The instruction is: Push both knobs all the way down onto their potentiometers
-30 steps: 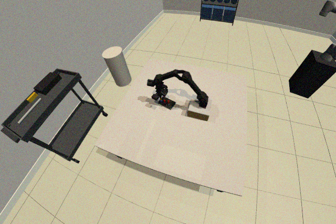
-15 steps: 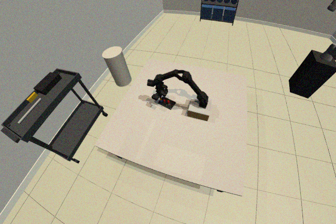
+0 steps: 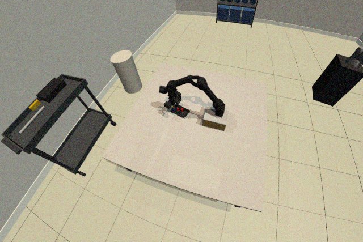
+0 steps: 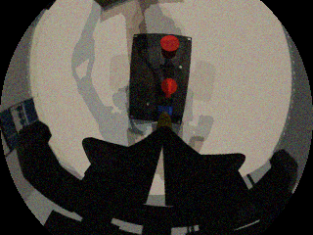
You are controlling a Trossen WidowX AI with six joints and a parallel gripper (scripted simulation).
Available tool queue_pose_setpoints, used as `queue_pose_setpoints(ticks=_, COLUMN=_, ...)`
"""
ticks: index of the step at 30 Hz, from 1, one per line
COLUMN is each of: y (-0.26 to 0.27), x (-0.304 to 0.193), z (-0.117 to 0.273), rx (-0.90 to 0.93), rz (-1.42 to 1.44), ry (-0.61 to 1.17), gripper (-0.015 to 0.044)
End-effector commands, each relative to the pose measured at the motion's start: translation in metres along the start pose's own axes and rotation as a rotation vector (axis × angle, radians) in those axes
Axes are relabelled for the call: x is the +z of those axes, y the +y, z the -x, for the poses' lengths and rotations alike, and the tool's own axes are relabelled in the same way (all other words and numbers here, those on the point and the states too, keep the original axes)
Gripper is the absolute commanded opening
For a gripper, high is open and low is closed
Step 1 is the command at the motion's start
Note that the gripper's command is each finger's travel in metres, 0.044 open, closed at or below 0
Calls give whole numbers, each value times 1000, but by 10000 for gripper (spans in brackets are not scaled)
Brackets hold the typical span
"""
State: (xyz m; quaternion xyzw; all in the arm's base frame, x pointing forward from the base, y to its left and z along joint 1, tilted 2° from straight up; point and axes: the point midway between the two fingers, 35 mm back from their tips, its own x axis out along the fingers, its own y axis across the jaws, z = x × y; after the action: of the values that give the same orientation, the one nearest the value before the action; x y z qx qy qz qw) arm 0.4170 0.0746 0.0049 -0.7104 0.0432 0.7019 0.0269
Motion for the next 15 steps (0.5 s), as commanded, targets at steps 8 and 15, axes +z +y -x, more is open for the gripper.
queue_pose_setpoints(ticks=8, y=-1, x=-2, z=-17, rx=-1, rz=3, ry=-3, gripper=0)
queue_pose_setpoints(ticks=15, y=-1, x=-2, z=-17, rx=-1, rz=3, ry=-3, gripper=0)
